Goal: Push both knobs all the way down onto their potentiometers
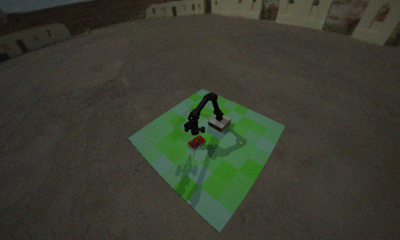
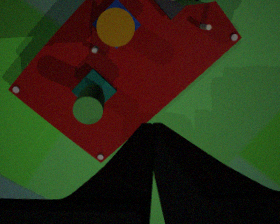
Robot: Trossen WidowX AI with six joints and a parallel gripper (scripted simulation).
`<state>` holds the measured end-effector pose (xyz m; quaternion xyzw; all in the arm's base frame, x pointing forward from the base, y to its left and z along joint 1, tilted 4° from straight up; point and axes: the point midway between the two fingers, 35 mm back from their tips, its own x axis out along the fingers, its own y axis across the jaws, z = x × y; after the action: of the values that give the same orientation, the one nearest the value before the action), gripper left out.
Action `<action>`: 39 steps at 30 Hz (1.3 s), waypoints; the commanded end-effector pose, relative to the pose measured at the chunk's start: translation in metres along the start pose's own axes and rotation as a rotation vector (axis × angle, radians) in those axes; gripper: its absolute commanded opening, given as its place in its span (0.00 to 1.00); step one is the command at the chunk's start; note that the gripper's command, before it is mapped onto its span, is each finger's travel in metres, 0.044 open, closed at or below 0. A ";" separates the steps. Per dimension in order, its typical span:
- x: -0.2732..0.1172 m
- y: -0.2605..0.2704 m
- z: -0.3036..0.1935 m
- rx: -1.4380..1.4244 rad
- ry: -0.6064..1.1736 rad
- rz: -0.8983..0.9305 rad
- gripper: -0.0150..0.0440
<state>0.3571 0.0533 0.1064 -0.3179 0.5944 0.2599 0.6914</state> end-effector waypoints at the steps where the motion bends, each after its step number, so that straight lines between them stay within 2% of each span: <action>1: -0.001 -0.002 0.004 -0.116 0.004 0.004 0.25; 39: -0.022 -0.021 0.046 -1.429 -0.019 0.035 0.25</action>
<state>0.3967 0.0719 0.1355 -0.6709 0.3030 0.5840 0.3420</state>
